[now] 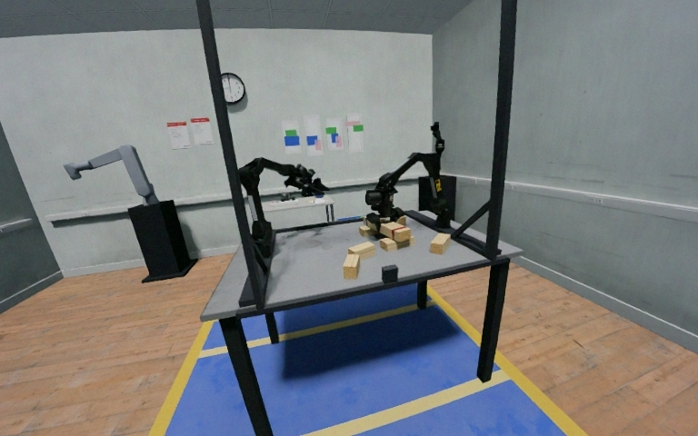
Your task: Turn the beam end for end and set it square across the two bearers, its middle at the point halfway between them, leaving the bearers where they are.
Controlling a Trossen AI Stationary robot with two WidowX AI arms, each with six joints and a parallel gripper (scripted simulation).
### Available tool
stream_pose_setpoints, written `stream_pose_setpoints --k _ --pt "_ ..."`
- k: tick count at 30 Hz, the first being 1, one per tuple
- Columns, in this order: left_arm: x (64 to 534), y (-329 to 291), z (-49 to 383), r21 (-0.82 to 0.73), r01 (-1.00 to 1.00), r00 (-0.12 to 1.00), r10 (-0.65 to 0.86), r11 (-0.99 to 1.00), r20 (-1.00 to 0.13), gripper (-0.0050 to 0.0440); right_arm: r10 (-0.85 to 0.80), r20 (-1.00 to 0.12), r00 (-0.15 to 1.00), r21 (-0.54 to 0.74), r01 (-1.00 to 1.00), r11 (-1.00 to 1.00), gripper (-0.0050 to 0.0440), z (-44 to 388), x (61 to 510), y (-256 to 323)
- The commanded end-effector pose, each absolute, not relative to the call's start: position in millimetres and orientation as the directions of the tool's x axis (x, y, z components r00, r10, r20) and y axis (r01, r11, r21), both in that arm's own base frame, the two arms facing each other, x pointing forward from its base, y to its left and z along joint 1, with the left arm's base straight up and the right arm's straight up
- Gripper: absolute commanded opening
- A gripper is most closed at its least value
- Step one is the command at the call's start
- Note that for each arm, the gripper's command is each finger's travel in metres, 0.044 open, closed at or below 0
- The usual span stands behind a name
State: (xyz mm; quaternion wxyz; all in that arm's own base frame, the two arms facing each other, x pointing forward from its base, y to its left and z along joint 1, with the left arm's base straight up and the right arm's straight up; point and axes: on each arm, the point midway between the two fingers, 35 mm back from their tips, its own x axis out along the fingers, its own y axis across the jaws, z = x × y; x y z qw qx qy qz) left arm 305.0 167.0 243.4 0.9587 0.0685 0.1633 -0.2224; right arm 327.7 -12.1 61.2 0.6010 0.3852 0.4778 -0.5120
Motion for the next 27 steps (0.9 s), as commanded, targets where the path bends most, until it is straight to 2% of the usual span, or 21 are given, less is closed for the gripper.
stream_pose_setpoints --k 1,5,9,17,27 --pt "304.0 167.3 254.5 0.096 0.446 0.857 -0.393 0.89 -0.335 0.04 -0.255 -0.965 0.064 0.021 0.986 0.168 0.0304 71.6 334.5 -16.3" --pt "304.0 167.3 254.5 0.096 0.446 0.857 -0.393 0.89 -0.335 0.04 -0.255 -0.965 0.058 0.015 0.986 0.167 0.0304 64.3 331.0 -12.6" --pt "304.0 167.3 254.5 0.096 0.446 0.857 -0.393 0.89 -0.335 0.04 -0.253 -0.964 0.076 0.034 0.985 0.167 0.04 71.5 331.8 -11.6" --pt "304.0 167.3 254.5 0.096 0.446 0.857 -0.393 0.89 -0.335 0.04 -0.249 -0.965 0.088 0.046 0.985 0.167 0.04 92.0 334.0 -6.4" --pt "310.4 166.6 260.0 0.106 0.465 0.854 -0.415 0.879 -0.313 0.04 -0.25 -0.963 0.1 0.047 0.977 0.209 0.04 151.4 327.8 7.2"
